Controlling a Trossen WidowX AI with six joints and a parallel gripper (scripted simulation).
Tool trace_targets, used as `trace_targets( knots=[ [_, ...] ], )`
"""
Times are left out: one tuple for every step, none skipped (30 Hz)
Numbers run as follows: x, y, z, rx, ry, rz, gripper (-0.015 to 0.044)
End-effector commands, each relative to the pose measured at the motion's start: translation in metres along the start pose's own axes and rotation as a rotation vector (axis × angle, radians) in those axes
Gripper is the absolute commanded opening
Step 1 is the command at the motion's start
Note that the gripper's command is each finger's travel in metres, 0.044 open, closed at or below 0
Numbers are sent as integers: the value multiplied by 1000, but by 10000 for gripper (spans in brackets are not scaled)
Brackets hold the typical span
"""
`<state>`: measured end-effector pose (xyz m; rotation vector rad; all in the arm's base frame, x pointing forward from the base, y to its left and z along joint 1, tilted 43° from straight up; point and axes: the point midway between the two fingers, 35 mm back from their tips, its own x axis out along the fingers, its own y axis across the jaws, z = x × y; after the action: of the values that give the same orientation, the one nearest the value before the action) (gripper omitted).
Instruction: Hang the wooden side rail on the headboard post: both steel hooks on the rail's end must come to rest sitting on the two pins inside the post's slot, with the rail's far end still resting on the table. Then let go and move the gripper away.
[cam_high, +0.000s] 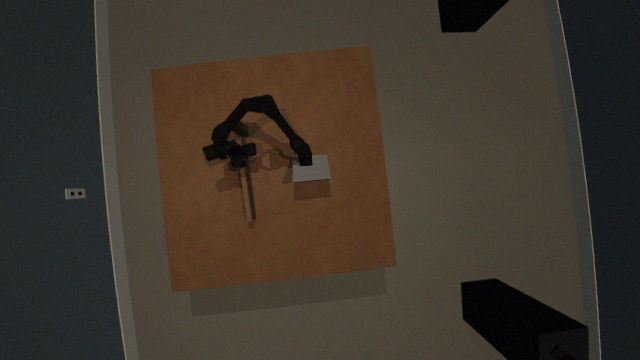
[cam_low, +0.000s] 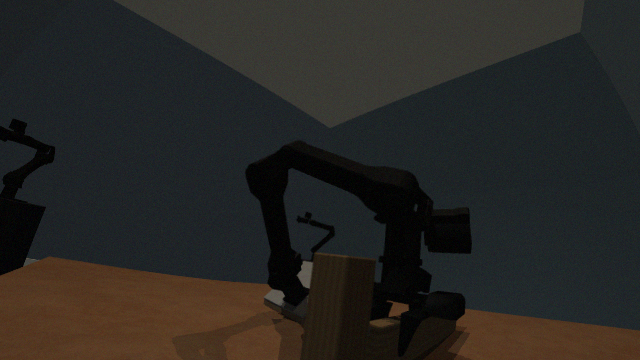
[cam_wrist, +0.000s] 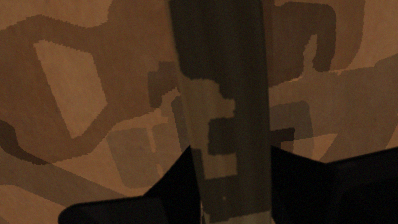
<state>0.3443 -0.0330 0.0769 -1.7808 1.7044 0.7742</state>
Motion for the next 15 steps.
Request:
trace_targets(
  knots=[
    [-4,-2,0,-5,-1,-11,0],
    [-4,-2,-1,-5,-1,-11,0],
    [-4,-2,-1,-5,-1,-11,0],
    [-4,-2,-1,-5,-1,-11,0],
    [-5,-2,-1,-5,-1,-11,0],
    [-5,-2,-1,-5,-1,-11,0],
    [-5,-2,-1,-5,-1,-11,0],
    [-5,-2,-1,-5,-1,-11,0],
    [-5,-2,-1,-5,-1,-11,0],
    [-4,-2,-1,-5,-1,-11,0],
    [-4,-2,-2,-5,-1,-11,0],
    [-4,-2,-2,-5,-1,-11,0],
    [-4,-2,-2,-5,-1,-11,0],
    [-4,-2,-2,-5,-1,-11,0],
    [-4,-2,-2,-5,-1,-11,0]
  ],
)
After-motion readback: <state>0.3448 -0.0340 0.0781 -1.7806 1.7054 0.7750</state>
